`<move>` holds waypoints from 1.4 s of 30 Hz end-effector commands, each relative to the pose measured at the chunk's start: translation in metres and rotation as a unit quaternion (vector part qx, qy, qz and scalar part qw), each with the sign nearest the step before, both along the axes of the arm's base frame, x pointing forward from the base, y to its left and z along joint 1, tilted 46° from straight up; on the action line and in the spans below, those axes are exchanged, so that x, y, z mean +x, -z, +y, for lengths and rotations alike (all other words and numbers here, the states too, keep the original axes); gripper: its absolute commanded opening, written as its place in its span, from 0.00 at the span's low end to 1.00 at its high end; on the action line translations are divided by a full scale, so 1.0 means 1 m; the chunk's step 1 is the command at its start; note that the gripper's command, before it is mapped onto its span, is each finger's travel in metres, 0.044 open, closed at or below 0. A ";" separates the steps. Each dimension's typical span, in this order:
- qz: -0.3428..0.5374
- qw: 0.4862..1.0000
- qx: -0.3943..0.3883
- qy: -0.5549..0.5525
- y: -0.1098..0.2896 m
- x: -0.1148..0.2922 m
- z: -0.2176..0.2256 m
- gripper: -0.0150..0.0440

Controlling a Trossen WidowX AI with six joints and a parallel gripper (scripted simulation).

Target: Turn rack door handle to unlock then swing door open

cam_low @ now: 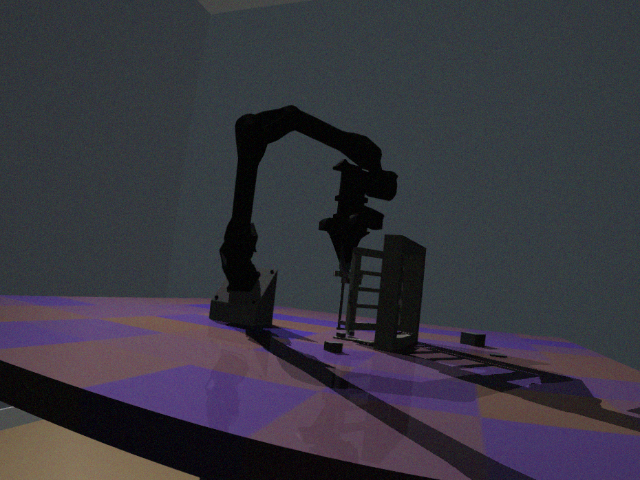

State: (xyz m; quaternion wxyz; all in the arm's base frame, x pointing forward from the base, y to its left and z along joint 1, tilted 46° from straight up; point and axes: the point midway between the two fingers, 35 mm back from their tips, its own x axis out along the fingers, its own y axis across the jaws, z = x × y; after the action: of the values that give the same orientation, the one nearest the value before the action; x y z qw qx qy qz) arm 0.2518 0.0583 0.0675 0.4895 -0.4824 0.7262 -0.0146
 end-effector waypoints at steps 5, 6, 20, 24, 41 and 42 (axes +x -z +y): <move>-0.057 0.997 -0.004 0.051 0.011 -0.007 0.011 0.27; -0.062 0.996 -0.005 0.056 0.012 -0.008 0.012 0.27; -0.136 0.982 -0.009 0.128 0.032 -0.017 0.032 0.27; -0.159 0.976 -0.011 0.151 0.039 -0.019 0.039 0.27; -0.254 0.936 -0.017 0.244 0.067 -0.018 0.067 0.27; -0.260 0.933 -0.017 0.250 0.068 -0.018 0.068 0.27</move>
State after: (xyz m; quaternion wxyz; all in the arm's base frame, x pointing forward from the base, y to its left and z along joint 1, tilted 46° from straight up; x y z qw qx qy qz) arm 0.2320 0.1200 0.0053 0.6219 -0.3000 0.6798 -0.2472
